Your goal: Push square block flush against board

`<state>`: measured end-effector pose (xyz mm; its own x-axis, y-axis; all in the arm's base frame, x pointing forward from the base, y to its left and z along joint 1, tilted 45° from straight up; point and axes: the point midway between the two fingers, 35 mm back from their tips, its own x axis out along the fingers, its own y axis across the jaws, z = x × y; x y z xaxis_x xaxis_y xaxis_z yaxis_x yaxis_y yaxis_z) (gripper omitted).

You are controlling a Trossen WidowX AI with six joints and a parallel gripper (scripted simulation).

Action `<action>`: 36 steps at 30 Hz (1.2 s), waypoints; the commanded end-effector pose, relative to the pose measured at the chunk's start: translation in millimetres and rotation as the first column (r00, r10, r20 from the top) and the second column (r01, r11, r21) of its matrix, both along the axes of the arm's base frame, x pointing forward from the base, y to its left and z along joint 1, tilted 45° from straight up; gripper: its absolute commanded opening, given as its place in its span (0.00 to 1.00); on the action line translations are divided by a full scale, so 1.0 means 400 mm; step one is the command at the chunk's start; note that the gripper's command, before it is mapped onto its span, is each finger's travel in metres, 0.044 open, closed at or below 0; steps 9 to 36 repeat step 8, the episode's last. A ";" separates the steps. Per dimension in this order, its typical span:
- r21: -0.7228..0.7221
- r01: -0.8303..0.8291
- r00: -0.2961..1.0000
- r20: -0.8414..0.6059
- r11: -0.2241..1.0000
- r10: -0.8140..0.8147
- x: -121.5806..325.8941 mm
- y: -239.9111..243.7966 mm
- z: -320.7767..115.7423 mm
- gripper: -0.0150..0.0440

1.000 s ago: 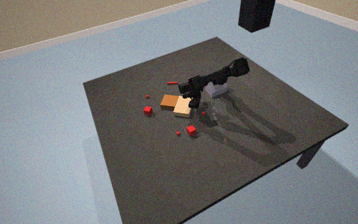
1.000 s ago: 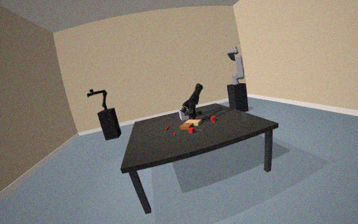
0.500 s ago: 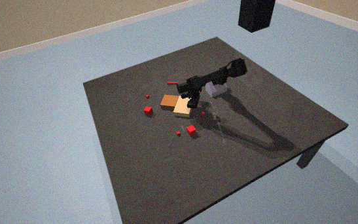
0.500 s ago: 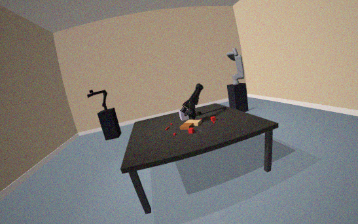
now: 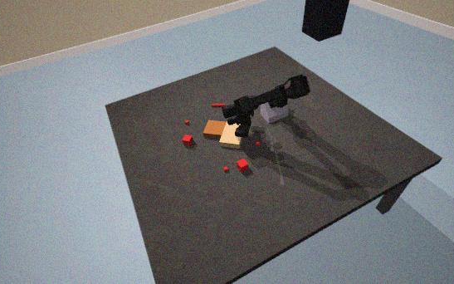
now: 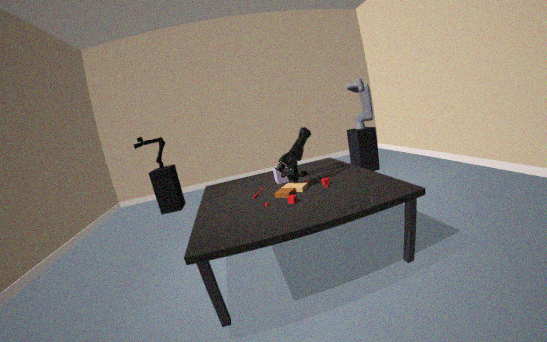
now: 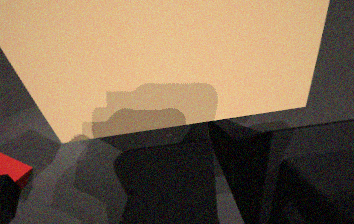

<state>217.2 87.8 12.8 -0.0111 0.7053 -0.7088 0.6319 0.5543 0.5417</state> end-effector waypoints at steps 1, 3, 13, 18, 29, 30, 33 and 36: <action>-0.003 0.002 1.000 0.007 1.000 -0.002 0.013 -0.006 -0.002 0.25; -0.003 0.002 1.000 0.007 1.000 -0.002 0.011 -0.004 -0.001 0.25; -0.004 0.002 1.000 0.007 1.000 -0.002 -0.002 0.005 0.008 0.25; -0.004 0.002 1.000 0.007 1.000 -0.002 -0.002 0.005 0.008 0.25; -0.004 0.002 1.000 0.007 1.000 -0.002 -0.002 0.005 0.008 0.25; -0.004 0.002 1.000 0.007 1.000 -0.002 -0.002 0.005 0.008 0.25; -0.004 0.002 1.000 0.007 1.000 -0.002 -0.002 0.005 0.008 0.25; -0.004 0.002 1.000 0.007 1.000 -0.002 -0.002 0.005 0.008 0.25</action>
